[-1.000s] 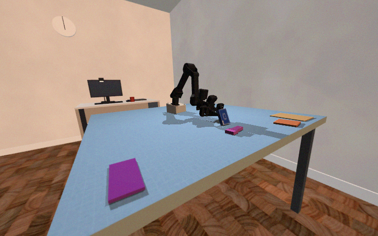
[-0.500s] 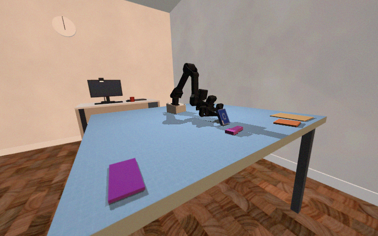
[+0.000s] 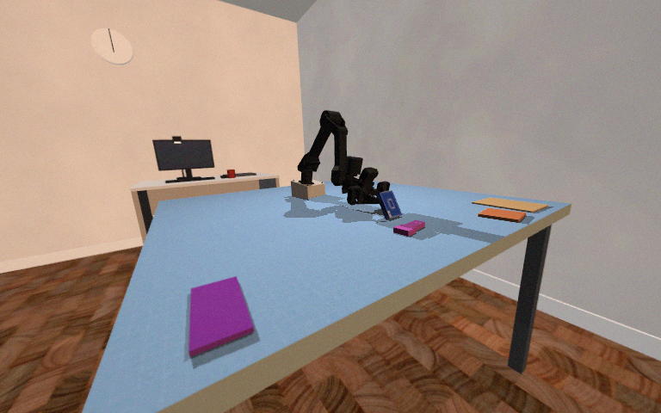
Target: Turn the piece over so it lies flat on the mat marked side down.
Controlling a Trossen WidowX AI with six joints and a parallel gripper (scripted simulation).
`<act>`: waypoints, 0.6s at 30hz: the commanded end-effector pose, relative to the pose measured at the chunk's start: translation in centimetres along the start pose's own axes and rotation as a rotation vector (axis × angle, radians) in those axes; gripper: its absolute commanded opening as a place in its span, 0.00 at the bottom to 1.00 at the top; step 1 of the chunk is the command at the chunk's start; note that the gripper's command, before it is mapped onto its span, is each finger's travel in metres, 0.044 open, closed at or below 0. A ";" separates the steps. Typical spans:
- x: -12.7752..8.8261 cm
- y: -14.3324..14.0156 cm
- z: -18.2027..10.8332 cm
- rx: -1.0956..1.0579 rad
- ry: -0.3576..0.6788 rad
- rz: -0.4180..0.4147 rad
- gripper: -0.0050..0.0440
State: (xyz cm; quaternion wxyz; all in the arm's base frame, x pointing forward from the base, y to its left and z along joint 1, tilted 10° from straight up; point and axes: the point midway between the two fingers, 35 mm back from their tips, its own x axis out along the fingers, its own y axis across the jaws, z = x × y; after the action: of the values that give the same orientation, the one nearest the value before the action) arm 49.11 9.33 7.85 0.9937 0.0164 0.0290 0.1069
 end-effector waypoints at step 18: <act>-0.4 0.0 -0.8 0.001 0.008 0.001 0.10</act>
State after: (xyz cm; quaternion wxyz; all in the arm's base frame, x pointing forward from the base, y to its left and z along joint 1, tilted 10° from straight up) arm 48.79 9.26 7.57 0.9937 0.0165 0.0287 0.1070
